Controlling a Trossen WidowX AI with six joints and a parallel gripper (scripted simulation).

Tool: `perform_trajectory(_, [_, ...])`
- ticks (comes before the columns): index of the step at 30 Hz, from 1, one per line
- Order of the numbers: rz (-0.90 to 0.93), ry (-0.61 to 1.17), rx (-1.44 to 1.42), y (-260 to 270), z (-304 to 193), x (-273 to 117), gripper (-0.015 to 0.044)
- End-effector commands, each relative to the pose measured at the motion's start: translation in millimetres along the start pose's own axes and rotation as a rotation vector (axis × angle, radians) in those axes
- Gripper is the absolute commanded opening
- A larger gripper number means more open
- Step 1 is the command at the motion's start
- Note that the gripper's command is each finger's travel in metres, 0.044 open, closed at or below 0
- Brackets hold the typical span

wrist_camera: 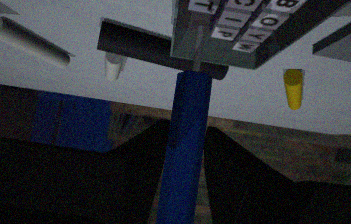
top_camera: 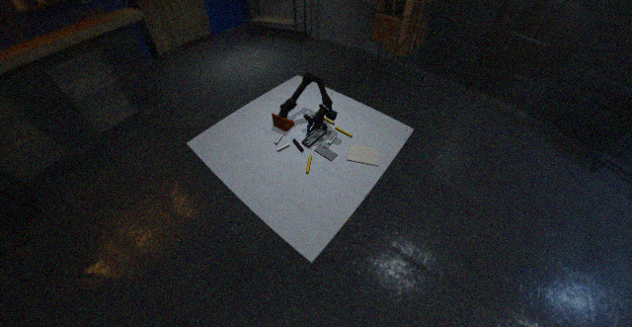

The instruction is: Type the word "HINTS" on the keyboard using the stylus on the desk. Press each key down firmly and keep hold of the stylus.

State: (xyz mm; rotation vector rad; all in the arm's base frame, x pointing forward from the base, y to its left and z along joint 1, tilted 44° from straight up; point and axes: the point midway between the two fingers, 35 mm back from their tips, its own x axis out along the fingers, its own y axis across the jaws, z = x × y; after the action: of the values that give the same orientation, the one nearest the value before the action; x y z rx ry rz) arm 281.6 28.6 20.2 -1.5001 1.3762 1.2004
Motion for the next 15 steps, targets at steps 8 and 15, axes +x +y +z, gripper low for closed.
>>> perform_trajectory(8, [0.005,-0.001,0.005,1.8,4.6,3.8,0.0081])
perform_trajectory(15, [0.005,-0.001,0.005,1.8,6.1,4.7,0.0081])
